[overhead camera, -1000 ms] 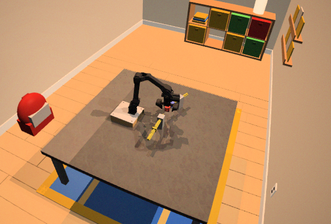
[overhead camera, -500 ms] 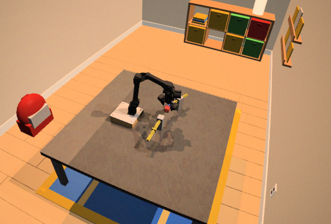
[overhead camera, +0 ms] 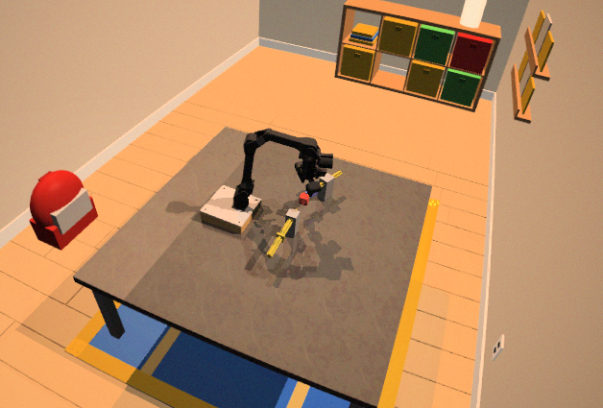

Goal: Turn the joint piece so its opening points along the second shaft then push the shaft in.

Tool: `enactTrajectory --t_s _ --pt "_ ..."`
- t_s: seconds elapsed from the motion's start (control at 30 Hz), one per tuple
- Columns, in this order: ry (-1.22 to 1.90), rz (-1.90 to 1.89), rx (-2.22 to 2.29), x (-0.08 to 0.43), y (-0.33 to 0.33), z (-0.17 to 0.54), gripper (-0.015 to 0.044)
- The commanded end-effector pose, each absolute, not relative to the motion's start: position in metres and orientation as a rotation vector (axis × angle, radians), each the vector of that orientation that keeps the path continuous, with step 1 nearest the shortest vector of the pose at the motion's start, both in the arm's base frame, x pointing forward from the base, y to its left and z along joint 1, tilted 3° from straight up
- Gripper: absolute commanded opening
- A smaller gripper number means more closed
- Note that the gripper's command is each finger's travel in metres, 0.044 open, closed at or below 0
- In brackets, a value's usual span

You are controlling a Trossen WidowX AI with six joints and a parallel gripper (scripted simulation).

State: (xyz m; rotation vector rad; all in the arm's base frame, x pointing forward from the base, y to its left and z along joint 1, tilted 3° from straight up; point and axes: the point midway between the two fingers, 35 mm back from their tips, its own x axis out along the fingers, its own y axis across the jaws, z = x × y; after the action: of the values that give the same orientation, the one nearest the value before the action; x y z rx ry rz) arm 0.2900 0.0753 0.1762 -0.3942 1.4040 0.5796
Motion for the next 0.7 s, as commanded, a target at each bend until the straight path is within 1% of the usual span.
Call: enactTrajectory --t_s 0.0,0.4,0.67 --pt "1.442 0.442 -0.292 0.288 0.075 0.192 0.044" --pt "1.496 0.096 -0.019 0.279 0.074 0.228 0.044" --pt "1.497 0.077 -0.004 0.278 0.074 0.23 0.044"
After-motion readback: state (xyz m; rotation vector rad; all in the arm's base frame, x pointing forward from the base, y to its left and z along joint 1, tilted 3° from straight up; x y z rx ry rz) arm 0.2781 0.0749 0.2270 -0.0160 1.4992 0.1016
